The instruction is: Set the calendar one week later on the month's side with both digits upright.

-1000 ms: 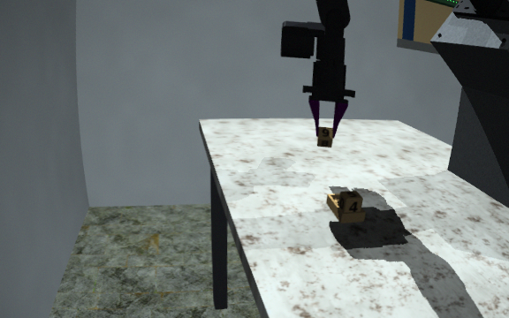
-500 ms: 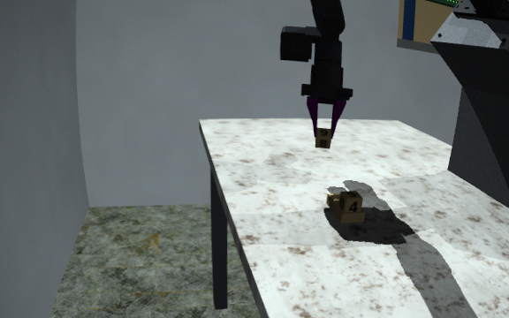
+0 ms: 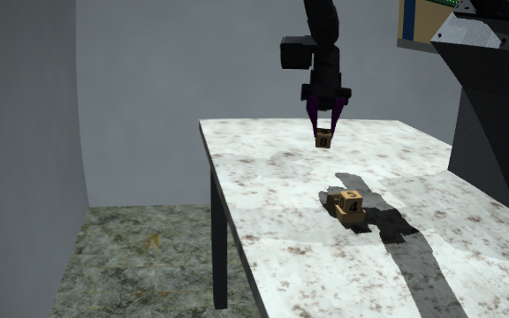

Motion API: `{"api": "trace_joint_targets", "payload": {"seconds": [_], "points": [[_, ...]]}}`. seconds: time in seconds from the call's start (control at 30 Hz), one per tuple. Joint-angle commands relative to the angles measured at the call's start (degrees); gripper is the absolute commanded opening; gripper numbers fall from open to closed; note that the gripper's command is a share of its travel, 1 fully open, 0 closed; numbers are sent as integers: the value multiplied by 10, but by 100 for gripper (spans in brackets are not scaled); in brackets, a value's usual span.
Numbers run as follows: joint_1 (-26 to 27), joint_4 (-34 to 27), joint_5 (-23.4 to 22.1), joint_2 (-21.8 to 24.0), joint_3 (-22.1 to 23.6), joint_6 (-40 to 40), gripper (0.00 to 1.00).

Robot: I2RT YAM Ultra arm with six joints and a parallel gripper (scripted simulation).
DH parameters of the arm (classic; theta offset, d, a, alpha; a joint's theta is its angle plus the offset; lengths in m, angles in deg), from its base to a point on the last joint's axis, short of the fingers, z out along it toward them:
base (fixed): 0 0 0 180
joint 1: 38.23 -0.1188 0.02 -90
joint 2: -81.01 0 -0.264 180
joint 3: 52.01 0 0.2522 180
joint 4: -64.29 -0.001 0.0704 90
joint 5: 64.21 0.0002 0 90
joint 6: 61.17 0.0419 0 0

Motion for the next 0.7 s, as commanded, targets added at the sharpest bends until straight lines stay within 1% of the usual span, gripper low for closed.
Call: {"api": "trace_joint_targets", "payload": {"seconds": [0.0,0.1,0.2,0.67], "points": [[15,-56,-63,-26,-31,-47,26],[26,-110,-121,-64,-74,-94,26],[33,-139,-153,-84,-98,-120,26],[33,-142,-156,-86,-100,-122,26]]}}
